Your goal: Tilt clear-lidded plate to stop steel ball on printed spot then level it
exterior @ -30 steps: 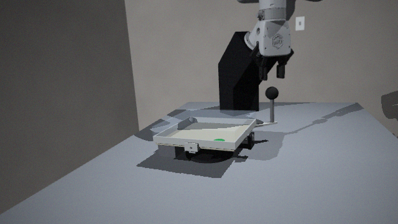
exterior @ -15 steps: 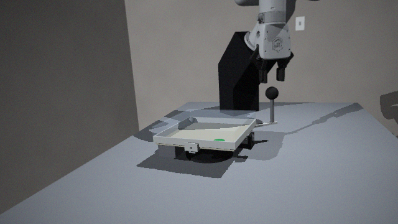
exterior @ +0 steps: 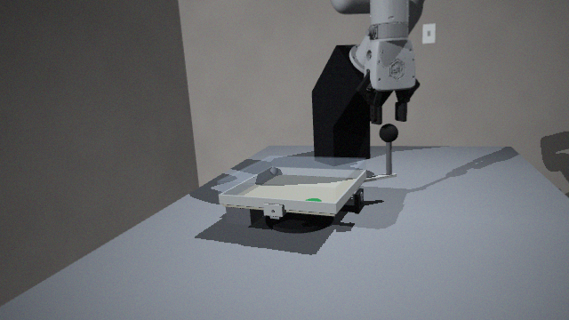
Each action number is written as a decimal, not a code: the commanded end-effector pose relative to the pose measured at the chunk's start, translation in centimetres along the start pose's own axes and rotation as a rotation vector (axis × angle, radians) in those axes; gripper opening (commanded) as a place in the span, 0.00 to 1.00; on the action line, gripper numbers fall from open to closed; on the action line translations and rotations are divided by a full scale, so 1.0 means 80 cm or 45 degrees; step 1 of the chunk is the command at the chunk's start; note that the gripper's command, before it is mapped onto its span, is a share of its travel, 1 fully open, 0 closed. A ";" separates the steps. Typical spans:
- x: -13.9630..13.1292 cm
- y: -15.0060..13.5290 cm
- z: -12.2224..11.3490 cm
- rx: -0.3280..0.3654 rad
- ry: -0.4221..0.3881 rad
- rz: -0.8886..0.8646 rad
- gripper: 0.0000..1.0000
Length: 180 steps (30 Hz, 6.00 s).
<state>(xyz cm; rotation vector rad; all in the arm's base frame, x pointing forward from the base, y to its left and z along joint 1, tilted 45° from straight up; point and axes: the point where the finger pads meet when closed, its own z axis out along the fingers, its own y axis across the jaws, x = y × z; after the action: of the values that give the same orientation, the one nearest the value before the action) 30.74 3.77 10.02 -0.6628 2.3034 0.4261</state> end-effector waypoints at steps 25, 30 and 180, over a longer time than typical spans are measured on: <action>-0.001 -0.001 0.009 0.002 0.000 0.000 0.61; -0.001 -0.001 0.009 0.002 0.000 0.000 0.61; -0.003 -0.001 0.053 0.002 0.000 0.000 0.00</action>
<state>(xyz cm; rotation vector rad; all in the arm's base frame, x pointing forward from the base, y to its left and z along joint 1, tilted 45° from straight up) 33.05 5.81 7.00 -0.6631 2.3054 0.4266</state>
